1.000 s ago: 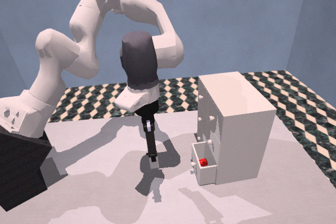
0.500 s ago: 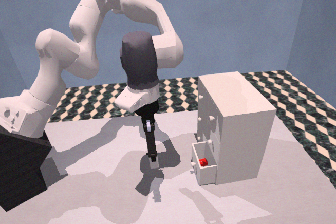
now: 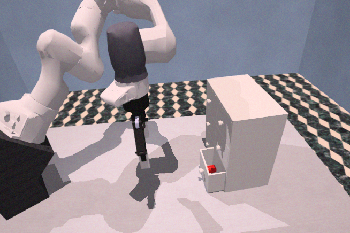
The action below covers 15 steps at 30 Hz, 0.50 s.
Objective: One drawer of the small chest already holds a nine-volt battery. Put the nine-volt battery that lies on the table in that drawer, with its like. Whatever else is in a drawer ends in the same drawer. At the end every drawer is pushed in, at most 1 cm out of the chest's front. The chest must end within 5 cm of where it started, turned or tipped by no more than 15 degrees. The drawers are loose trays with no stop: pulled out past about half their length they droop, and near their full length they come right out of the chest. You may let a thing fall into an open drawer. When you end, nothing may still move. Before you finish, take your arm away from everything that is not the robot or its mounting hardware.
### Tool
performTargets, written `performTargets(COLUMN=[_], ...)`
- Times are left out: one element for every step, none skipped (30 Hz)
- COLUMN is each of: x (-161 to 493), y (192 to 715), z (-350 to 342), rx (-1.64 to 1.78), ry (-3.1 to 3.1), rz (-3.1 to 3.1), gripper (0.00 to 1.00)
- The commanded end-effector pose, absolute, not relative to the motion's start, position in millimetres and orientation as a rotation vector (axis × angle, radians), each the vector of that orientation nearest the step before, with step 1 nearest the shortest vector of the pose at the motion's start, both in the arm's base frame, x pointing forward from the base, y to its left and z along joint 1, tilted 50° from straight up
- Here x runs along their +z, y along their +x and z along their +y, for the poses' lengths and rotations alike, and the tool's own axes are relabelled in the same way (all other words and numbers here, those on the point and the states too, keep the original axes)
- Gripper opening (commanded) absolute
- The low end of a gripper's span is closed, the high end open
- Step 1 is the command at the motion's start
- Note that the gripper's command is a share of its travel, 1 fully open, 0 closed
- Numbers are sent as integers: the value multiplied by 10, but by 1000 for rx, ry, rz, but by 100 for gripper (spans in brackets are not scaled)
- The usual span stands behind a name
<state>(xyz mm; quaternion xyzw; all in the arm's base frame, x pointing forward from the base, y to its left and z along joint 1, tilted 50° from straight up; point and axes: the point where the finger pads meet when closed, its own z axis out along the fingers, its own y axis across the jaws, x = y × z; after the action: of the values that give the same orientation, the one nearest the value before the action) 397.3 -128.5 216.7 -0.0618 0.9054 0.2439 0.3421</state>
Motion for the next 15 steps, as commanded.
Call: performTargets(x=[2156,2156,2156,2150,2145,2140,2136,2132,2129,2127,2125,2124,2123,2123,2123], y=[3708,3708,3708,3644,3584,3530,3482,3441,3407,3380,3361,3348,3342,3339,3338], z=[-1231,-1231,-1231,-1230,-1229,-1227,-1226,-1225,-1224,-1224,-1223,-1223,-1222,-1222,-1222], rx=[644,644,644,644,644,645,645,645,645,646,646,646,646,646,646], ry=[-194,-194,-194,-194,-194,-194,-193,-193,-193,-193,-193,-193,-193,-193,-193], rz=[2352,2352,2352,2352,2352,2352,2352,2352,2352,2352,2352,2352,2352,2352,2352], gripper=[100,100,100,100,100,100,100,100,100,100,100,100,100,100,100])
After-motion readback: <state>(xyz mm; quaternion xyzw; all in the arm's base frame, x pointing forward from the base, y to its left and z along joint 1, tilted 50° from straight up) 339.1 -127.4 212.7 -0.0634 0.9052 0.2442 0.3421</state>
